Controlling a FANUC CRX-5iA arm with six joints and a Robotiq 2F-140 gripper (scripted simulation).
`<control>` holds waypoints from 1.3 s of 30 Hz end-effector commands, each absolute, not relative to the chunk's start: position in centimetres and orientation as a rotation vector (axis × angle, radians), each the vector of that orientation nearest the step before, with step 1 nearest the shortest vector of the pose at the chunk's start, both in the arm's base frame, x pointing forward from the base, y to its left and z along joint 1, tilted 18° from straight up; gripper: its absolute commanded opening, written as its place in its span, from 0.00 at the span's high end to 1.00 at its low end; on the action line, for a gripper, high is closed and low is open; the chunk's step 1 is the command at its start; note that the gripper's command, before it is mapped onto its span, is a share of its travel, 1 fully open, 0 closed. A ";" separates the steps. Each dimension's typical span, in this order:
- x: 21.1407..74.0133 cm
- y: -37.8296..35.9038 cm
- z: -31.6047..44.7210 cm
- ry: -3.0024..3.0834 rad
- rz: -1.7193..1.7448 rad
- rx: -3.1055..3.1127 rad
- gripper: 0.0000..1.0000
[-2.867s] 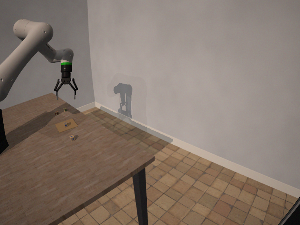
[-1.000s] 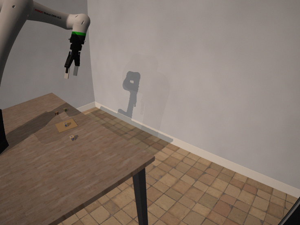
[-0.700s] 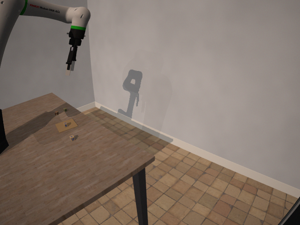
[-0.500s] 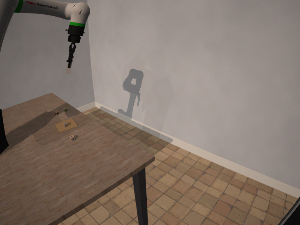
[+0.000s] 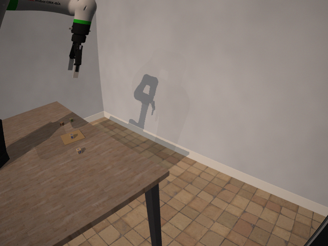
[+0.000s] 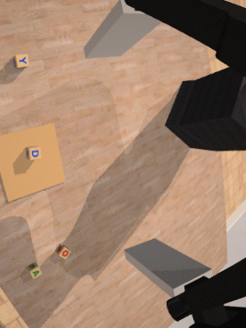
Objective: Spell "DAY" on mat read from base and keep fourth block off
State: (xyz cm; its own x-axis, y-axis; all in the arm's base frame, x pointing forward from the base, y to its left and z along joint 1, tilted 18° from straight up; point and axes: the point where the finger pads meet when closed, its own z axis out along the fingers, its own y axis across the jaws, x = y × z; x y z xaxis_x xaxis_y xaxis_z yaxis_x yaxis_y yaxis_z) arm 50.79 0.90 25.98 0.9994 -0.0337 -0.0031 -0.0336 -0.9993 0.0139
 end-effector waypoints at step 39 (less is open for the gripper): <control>55.8 12.5 9.3 -1.527 0.086 2.482 0.00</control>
